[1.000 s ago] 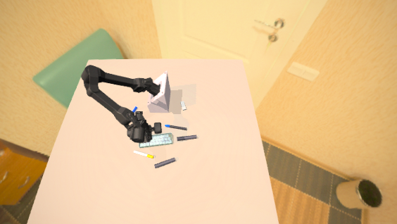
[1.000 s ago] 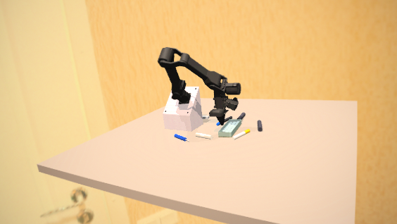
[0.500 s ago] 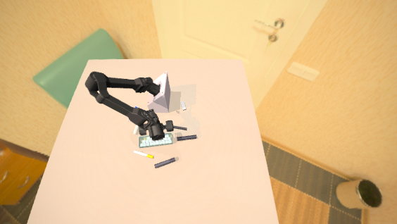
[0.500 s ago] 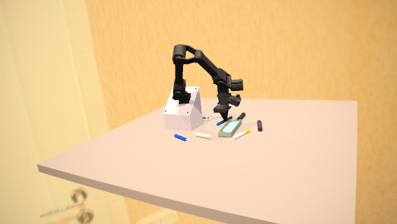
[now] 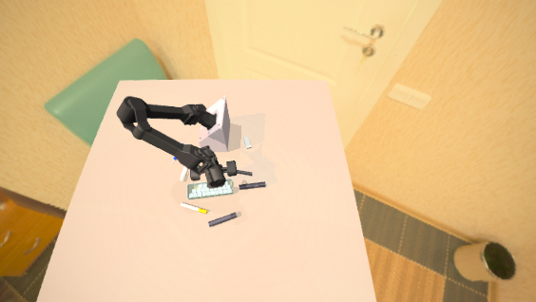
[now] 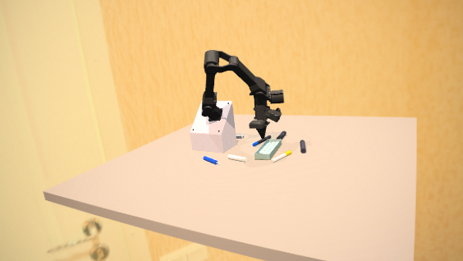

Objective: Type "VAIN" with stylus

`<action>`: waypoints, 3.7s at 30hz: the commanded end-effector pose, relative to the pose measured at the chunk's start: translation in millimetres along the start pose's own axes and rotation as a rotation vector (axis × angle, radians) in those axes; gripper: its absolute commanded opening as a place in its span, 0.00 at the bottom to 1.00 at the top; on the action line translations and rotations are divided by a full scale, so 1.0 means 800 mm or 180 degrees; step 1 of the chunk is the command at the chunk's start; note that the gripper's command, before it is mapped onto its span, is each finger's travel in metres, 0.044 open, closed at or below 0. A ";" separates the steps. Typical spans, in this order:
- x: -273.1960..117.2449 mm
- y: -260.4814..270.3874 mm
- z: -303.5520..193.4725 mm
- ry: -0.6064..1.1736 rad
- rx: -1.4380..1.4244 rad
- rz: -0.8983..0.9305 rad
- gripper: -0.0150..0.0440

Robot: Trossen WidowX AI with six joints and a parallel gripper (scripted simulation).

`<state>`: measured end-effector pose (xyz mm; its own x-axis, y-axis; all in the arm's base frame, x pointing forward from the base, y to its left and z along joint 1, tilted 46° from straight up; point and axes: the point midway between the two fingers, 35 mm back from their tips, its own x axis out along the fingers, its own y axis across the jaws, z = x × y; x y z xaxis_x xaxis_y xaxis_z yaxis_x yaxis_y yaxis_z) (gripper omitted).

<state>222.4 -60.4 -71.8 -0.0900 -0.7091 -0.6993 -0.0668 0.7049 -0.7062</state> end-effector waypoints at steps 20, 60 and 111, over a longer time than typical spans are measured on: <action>-0.053 -0.018 0.003 0.0037 0.0095 0.0050 0.51; -0.001 -0.260 -0.182 0.1579 0.1651 0.0424 0.51; 0.047 -0.261 -0.181 0.1580 0.1650 0.0419 0.51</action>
<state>89.8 -228.9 67.7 -0.5100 -0.4407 -0.7387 0.4490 0.5962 -0.6656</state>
